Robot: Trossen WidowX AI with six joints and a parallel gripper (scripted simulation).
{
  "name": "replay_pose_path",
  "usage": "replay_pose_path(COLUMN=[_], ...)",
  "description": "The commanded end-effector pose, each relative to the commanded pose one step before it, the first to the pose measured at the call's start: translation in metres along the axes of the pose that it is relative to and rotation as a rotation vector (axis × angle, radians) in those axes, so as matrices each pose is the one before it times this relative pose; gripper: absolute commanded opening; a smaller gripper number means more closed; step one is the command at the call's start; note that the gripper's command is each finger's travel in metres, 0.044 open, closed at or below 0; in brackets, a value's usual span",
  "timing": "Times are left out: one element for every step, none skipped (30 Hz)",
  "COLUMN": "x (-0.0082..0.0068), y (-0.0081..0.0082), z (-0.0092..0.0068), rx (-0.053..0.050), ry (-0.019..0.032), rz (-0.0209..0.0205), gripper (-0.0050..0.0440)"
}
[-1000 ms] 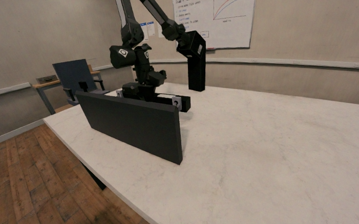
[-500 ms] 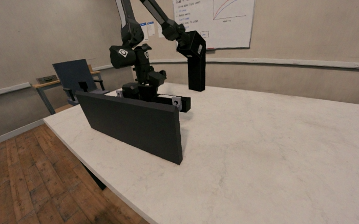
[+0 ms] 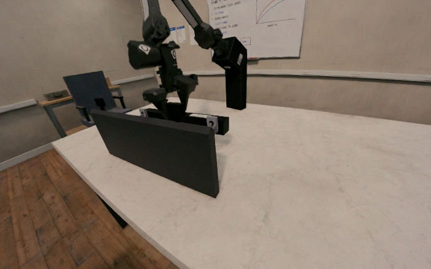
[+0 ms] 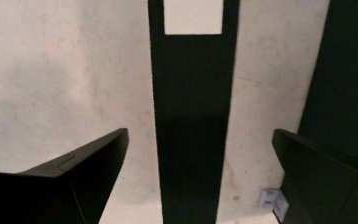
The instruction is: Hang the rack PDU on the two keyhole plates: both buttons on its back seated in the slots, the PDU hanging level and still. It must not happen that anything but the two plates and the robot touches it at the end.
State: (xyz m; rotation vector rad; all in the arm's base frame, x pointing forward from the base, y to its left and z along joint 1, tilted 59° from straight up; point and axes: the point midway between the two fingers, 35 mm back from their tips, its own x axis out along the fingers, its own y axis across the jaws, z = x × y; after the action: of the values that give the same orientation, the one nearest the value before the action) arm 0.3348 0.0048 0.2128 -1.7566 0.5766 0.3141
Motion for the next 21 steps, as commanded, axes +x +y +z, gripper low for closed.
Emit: replay_pose_path(x=[-0.01554, 0.00011, 0.0001, 0.0, 0.0, 0.0, 0.0, 0.00155, 0.00043, 0.0, 0.00013, -0.00001, -0.00005, -0.00004, -0.00003, 0.0, 0.0, -0.00002, -0.00001, 0.0, 0.00002], y=[-0.00492, 0.00038, 0.00035, 0.0, 0.0, 0.0, -0.00001, 0.00338, 0.0021, 0.00236, 0.00397, 0.00502, 0.00579, 0.00586, 0.00589, 0.0, 0.0, 0.00593, 0.00596, 0.00599, 0.00602], z=[-0.00193, 0.00007, 0.00007, 0.0, 0.0, 0.0, 0.0002, 0.00082, -0.00066, -0.00009, -0.00056, -0.00033, -0.00019, -0.00015, -0.00012, 0.0, 0.0, -0.0001, -0.00007, -0.00004, -0.00001], rx=[0.0116, -0.0003, -0.0003, 0.0, 0.0, 0.0, -0.0001, -0.0041, 0.0005, -0.0014, 0.0002, -0.0022, -0.0014, -0.0002, -0.0002, 0.0, 0.0, -0.0002, -0.0002, -0.0002, -0.0002], ry=[0.00288, -0.00006, -0.00005, 0.0, 0.0, 0.0, -0.00132, -0.00143, 0.00092, -0.00093, -0.00042, 0.00022, 0.00001, 0.0, 0.0, 0.0, 0.0, 0.0, 0.0, 0.0, 0.0], rz=[-0.01921, 0.00084, 0.00078, 0.0, 0.0, 0.0, -0.00009, 0.00829, 0.00039, -0.00157, 0.0007, 0.00045, 0.00037, 0.00037, 0.00037, 0.0, 0.0, 0.00037, 0.00037, 0.00037, 0.00036], gripper=[0.044, 0.044, 0.044, 0.044, 0.044, 0.044, 0.044, 0.044, 0.044, 0.044, 0.044, 0.044, 0.044, 0.044, 0.044, 0.044, 0.044, 0.044, 0.044, 0.044, 0.044])
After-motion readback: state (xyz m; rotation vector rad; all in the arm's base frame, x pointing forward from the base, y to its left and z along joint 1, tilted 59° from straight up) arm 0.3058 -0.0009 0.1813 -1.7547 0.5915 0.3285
